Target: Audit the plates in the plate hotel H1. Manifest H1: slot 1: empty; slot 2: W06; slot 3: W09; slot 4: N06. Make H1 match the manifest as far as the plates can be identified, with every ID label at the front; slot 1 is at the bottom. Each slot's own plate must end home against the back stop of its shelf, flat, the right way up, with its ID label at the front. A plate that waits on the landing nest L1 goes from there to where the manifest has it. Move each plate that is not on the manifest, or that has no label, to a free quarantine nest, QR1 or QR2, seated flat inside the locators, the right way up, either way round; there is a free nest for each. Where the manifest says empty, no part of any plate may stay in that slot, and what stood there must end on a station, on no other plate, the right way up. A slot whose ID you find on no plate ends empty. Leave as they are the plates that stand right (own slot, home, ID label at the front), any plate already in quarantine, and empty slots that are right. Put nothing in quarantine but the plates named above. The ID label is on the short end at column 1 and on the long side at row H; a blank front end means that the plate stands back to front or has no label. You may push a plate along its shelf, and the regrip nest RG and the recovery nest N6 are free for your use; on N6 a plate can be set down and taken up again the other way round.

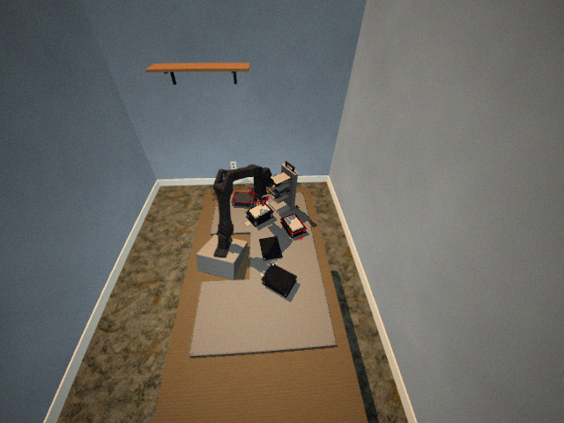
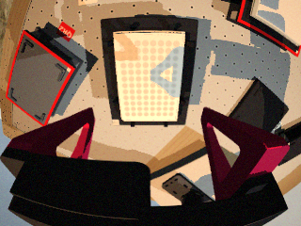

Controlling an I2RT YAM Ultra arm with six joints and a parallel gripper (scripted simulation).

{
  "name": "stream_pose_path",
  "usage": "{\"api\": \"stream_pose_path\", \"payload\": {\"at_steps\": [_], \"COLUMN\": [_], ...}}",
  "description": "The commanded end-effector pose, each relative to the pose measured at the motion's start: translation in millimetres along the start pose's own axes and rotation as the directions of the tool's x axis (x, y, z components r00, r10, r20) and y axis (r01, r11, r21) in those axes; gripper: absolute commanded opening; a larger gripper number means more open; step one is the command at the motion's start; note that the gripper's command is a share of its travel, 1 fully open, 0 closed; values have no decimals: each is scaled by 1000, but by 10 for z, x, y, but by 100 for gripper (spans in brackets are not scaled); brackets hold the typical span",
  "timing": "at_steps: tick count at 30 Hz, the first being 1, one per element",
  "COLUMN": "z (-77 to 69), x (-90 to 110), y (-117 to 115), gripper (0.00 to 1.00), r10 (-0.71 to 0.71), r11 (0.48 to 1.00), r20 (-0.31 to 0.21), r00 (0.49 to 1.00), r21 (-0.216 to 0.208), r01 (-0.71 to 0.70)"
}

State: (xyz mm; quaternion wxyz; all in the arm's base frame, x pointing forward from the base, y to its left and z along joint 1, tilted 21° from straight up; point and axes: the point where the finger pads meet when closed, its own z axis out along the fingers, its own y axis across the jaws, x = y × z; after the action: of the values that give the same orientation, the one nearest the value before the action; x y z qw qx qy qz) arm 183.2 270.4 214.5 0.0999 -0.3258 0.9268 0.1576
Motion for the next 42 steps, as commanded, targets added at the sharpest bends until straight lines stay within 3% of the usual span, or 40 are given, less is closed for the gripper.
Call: {"api": "stream_pose_path", "payload": {"at_steps": [1,24,28,33,34,42], "z": [-218,-635,-752,-873,-873,-884], "x": [5,-1,-12,-156,29,29], "y": [-14,-27,-21,2,-11,-11], "gripper": [100,100,100,100,100,100], "r10": [0,5,3,-7,1,1], "r11": [1000,1000,1000,1000,1000,1000], "r20": [12,-15,-6,48,-18,-18], "r00": [1000,1000,1000,999,1000,1000], "r21": [-4,3,1,-8,4,4], "r01": [0,-5,-3,8,-1,-1]}}
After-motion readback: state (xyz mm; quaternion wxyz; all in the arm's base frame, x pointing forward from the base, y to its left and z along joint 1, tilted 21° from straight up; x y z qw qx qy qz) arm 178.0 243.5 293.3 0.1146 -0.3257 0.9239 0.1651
